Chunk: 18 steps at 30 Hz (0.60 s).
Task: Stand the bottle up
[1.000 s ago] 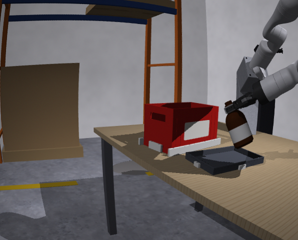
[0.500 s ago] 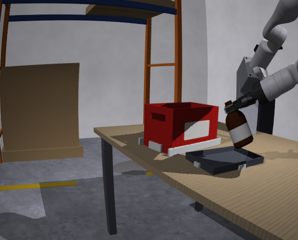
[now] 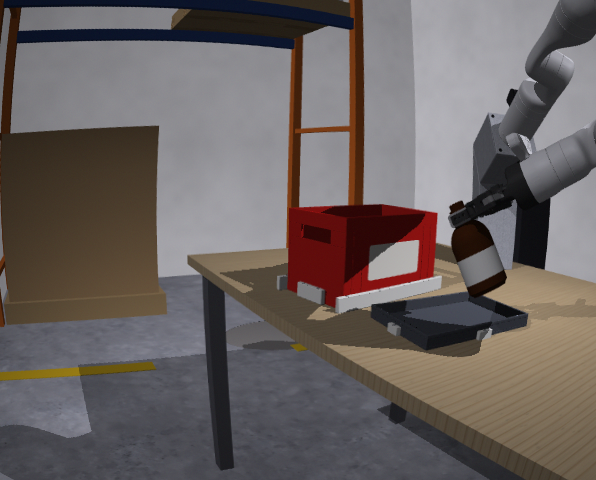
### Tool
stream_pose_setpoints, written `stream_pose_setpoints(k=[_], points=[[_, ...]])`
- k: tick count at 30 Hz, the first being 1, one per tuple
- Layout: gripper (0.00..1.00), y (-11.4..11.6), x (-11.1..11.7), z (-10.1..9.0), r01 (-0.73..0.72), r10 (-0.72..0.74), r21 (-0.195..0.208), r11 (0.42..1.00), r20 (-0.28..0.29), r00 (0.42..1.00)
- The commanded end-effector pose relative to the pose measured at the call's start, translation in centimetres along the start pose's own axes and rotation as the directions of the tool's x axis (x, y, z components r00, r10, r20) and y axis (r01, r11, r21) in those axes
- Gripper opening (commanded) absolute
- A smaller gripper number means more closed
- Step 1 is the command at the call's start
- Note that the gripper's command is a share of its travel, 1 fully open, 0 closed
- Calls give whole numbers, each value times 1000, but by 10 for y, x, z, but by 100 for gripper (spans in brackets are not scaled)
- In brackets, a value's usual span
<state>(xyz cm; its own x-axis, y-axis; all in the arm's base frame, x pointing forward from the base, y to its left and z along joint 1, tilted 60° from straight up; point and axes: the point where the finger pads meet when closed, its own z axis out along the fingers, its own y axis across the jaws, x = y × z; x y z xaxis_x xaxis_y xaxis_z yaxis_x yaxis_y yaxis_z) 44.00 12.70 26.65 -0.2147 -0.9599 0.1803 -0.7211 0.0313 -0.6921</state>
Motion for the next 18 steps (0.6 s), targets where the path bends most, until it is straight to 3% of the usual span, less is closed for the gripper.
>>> stream_pose_setpoints(k=[1,18], points=[[0,0,1,0,-1,1,1,1000,-1,1000],[0,-1,1,0,-2,2,1,1000,-32,999]])
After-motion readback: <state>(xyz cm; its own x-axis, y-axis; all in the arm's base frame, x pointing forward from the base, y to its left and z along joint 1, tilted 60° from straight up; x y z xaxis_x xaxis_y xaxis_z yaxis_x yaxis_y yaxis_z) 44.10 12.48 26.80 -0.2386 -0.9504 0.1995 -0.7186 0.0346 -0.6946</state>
